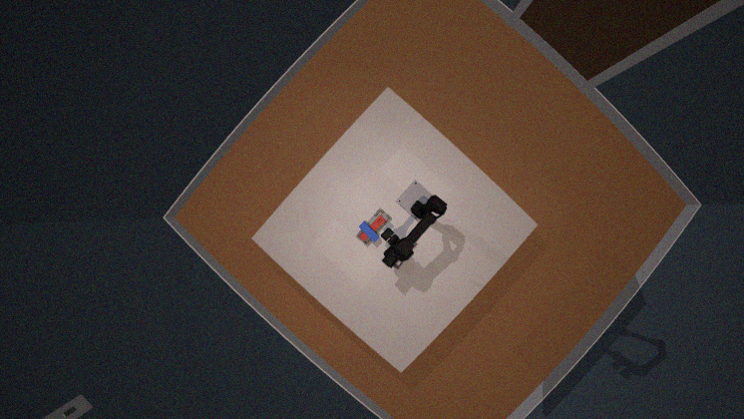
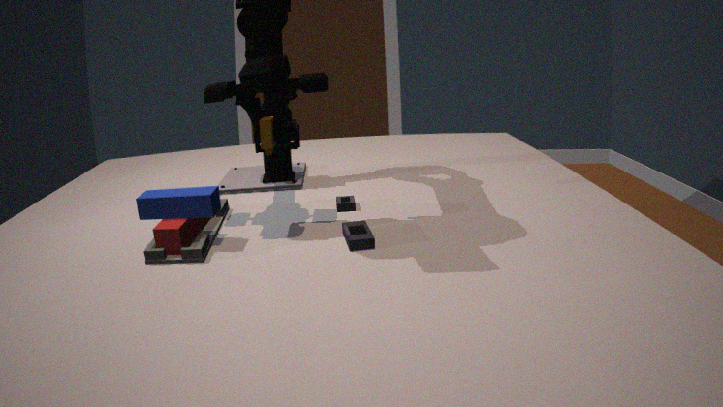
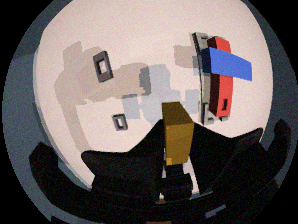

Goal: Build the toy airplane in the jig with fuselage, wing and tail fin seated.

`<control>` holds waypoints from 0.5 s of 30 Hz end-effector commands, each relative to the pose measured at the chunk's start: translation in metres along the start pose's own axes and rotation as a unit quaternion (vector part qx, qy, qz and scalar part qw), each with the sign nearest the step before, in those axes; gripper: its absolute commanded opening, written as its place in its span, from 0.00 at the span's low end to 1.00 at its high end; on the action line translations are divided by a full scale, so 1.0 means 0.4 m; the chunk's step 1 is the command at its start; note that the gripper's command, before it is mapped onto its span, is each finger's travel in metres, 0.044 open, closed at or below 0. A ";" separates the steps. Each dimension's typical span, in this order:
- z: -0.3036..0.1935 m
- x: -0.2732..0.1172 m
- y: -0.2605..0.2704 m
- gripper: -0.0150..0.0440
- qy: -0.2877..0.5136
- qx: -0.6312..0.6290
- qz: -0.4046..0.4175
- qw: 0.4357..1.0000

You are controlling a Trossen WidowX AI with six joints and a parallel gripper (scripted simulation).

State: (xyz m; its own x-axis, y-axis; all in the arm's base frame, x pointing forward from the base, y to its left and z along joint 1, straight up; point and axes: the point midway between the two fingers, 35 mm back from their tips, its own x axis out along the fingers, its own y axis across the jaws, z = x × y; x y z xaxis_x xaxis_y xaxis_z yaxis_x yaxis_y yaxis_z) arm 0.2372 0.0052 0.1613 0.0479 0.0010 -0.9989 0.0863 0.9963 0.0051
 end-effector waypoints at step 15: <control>0.006 0.032 -0.135 0.25 0.006 0.003 -0.006 1.000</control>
State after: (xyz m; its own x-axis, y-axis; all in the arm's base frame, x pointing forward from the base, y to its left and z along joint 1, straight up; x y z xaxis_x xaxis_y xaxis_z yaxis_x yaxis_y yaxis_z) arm 0.2373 -0.0424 0.1525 0.0472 -0.0085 -0.9988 0.0953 0.9954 -0.0040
